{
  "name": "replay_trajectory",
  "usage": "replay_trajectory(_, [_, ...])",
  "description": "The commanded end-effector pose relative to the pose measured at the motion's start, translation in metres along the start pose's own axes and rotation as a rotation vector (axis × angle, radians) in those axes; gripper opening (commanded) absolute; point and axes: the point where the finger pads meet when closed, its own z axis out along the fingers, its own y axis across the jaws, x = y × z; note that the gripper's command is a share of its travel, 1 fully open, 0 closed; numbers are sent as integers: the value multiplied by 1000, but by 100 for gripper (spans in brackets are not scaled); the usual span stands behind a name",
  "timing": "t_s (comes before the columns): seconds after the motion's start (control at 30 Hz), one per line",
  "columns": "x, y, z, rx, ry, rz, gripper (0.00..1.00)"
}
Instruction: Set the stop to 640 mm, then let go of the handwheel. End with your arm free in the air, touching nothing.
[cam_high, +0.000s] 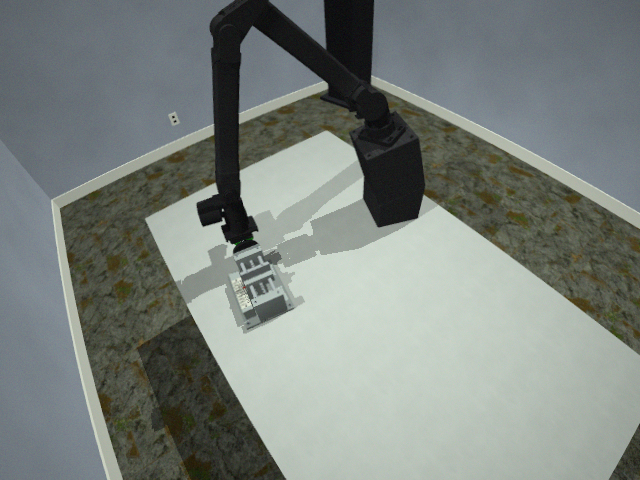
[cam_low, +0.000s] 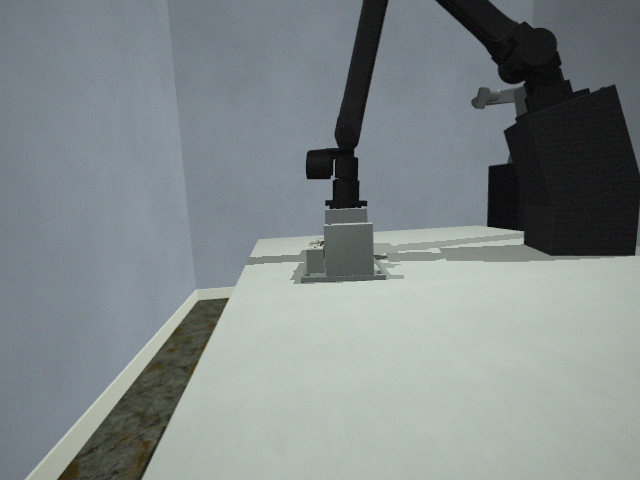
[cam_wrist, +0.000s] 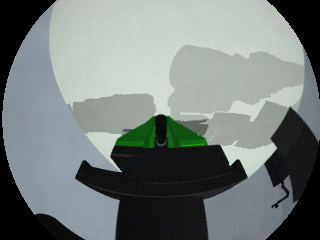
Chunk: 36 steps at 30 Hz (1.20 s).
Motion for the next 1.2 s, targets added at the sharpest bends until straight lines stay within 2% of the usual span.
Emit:
replay_trajectory(0.0, [-6,-41,8,73,-2,5,6])
replay_trajectory(0.33, [-6,-45,5,81,-1,6,6])
replay_trajectory(0.4, [-8,-30,-13,40,-5,7,6])
replay_trajectory(0.6, [-8,-38,-28,40,-5,8,6])
replay_trajectory(0.63, [-7,-42,-26,48,-4,8,6])
replay_trajectory(0.67, [-6,-55,-16,79,-1,7,6])
replay_trajectory(0.87, [-6,-55,-17,80,-1,7,6])
replay_trajectory(0.93, [-8,-38,-34,40,-5,11,6])
replay_trajectory(1.17, [-4,-27,-59,39,-6,15,6])
